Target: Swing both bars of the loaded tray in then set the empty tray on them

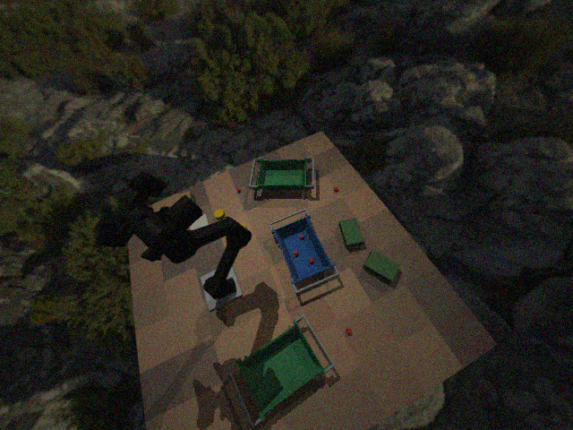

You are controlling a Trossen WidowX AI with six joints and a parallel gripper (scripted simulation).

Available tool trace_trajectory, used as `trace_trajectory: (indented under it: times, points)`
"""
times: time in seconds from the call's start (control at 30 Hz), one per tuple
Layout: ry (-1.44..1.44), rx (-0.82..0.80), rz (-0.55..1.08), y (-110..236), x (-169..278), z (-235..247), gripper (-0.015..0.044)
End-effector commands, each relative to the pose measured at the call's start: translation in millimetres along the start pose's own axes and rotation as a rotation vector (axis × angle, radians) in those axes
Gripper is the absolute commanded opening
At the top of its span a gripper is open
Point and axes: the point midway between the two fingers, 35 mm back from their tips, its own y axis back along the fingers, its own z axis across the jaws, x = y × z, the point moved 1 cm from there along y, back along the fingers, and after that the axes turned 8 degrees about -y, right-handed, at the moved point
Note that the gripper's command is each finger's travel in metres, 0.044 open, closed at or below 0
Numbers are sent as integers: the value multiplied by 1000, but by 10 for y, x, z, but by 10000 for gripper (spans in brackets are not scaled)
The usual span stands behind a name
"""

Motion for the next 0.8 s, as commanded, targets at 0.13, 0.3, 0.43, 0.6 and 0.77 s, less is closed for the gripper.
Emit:
trace_trajectory:
  times: [0.13,0.3,0.43,0.6,0.77]
  points:
    - [0,0,0,0,0,0,269]
    - [52,43,30,-25,81,-149,138]
    - [185,159,122,-28,291,-564,89]
    - [337,304,267,107,532,-1098,89]
    - [470,448,443,404,735,-1611,89]
